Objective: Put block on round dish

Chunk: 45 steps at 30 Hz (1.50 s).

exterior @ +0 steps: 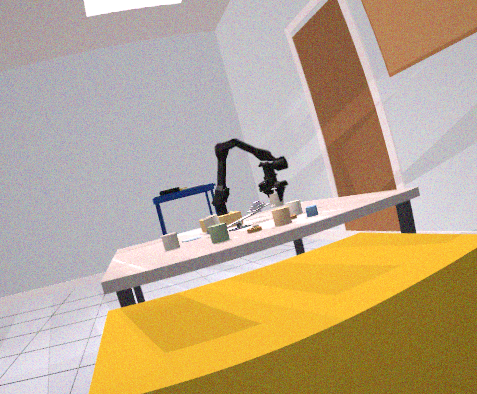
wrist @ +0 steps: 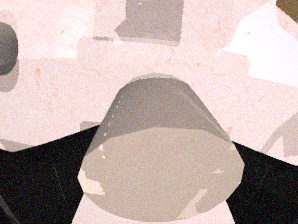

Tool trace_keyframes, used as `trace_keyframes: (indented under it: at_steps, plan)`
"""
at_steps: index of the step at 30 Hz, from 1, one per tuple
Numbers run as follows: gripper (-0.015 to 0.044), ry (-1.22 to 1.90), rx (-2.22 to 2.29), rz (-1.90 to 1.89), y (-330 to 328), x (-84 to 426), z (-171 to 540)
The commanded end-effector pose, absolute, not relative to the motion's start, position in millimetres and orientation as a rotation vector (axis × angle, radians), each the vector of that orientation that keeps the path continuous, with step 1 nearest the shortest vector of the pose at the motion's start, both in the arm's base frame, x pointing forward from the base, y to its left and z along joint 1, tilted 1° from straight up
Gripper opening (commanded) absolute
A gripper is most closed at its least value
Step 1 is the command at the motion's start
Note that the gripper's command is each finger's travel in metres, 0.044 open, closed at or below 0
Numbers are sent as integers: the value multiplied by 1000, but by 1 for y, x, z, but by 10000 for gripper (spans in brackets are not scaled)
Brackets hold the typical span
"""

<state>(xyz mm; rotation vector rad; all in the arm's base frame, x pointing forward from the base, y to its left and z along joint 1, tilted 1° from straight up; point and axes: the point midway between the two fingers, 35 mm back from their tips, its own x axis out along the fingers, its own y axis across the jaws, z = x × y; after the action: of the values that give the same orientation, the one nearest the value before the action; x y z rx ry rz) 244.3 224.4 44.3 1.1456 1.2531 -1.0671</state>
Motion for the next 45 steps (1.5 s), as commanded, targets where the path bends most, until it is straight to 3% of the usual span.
trace_keyframes:
  at_steps: [1, 21, 38, 45]
  plan:
    - [0, 1252, 1142, -1076, 225, 243, 24]
    - [0, 1252, 1142, -1077, 225, 244, -5]
    - [440, 1254, 1138, -1075, 225, 244, 10]
    - [440, 1252, 1142, -1076, 224, 242, 55]
